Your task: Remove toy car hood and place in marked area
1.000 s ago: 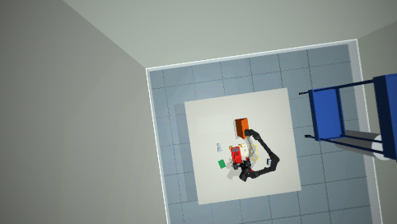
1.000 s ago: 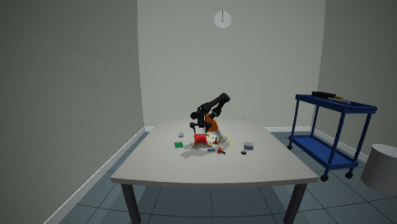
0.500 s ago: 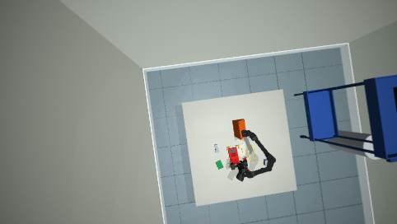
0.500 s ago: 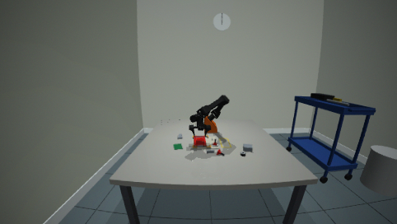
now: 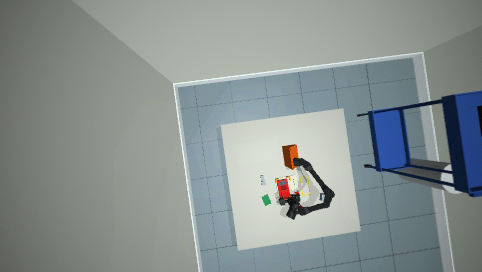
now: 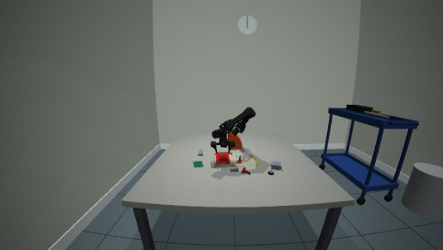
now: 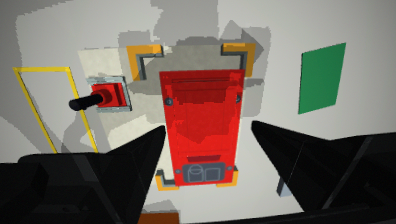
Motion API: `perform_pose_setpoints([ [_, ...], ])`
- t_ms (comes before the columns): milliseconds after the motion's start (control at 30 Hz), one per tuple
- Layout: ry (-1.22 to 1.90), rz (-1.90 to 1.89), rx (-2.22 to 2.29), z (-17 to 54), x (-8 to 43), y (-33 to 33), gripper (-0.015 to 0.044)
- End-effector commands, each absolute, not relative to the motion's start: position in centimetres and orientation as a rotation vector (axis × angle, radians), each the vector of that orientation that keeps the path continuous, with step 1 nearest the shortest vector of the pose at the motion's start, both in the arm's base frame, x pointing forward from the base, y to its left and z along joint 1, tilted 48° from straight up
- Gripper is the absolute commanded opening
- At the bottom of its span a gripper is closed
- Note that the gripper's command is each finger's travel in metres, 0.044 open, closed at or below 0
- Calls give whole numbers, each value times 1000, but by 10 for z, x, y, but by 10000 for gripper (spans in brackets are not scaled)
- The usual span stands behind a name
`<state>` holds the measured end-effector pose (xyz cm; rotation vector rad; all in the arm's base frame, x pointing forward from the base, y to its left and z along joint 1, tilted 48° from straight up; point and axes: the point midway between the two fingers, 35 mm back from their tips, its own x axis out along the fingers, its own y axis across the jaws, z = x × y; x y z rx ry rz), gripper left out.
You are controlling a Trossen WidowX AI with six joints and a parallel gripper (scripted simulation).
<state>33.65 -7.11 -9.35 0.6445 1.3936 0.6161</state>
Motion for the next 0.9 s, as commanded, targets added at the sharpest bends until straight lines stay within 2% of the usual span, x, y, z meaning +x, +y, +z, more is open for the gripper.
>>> perform_pose_setpoints([
  [0, 1404, 619, 659, -98, 334, -66, 440],
  [867, 1404, 620, 659, -104, 333, -58, 440],
])
